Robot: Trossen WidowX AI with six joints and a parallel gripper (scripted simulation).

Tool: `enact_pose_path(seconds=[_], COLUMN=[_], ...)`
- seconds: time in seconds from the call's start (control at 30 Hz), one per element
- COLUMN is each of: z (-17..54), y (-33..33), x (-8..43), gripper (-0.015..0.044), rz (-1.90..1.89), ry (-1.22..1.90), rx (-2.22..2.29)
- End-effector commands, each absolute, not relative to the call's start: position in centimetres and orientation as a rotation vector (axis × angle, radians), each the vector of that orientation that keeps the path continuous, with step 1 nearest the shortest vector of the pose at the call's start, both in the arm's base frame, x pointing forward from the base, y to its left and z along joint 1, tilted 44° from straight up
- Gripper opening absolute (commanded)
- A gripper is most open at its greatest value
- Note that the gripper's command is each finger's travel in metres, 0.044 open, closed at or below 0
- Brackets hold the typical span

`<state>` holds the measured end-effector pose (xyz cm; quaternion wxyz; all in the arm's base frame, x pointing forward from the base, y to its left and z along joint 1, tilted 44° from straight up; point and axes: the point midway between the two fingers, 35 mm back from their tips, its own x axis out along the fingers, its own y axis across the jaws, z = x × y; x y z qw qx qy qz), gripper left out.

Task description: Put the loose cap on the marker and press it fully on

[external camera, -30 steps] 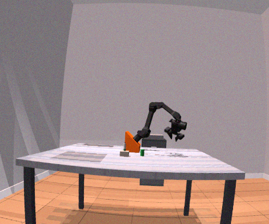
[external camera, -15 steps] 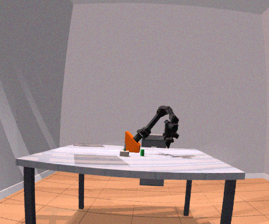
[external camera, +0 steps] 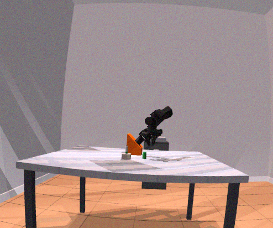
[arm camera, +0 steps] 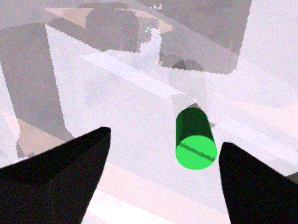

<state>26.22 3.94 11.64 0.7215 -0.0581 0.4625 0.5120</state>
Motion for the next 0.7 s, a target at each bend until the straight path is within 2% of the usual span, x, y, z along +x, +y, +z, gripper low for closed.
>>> enact_pose_path(seconds=[0.0, 0.67], z=[9.6, 5.8], y=[0.1, 3.1], x=[26.1, 26.2], gripper=[0.0253, 0.0253], rz=[1.025, 1.015], ry=[1.084, 1.087], rx=[-0.004, 0.009])
